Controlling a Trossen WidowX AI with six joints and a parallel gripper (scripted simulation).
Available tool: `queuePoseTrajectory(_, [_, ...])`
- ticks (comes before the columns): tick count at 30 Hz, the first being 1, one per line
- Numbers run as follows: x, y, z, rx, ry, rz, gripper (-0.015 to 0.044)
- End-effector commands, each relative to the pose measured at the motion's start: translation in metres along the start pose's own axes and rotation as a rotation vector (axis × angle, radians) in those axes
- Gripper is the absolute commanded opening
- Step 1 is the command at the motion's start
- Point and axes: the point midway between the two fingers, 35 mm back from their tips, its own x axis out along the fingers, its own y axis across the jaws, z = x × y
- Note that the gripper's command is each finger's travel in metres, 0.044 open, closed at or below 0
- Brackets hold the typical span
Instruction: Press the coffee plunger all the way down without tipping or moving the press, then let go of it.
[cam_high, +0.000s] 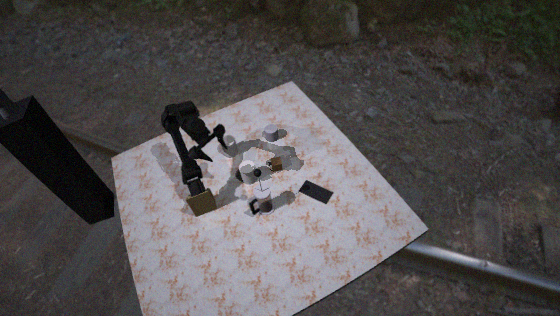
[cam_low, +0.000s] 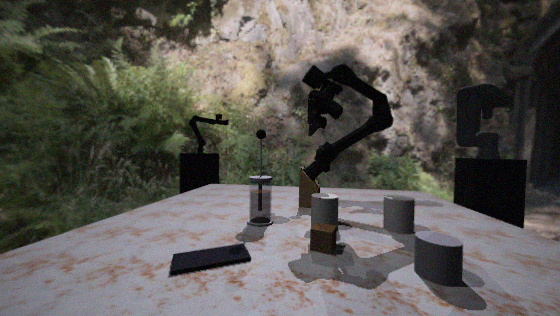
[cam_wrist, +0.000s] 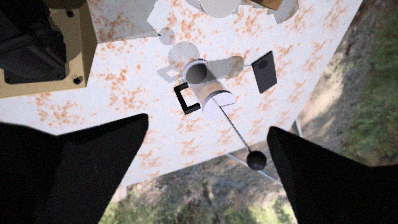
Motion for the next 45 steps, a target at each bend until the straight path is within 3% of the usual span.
queuePoseTrajectory(1, [0.0,-0.001,-0.001,0.015,0.002,-0.004,0.0426])
queuePoseTrajectory(5, [0.005,-0.01,-0.016,0.208,0.016,-0.053,0.044])
queuePoseTrajectory(11, [0.016,-0.034,-0.052,0.723,-0.003,-0.196,0.044])
queuePoseTrajectory(20, [0.029,-0.069,-0.099,1.434,-0.196,-0.379,0.044])
queuePoseTrajectory(33, [0.035,-0.087,-0.125,1.961,-0.451,-0.422,0.044])
queuePoseTrajectory(45, [0.087,-0.062,-0.106,1.971,-0.456,-0.42,0.044])
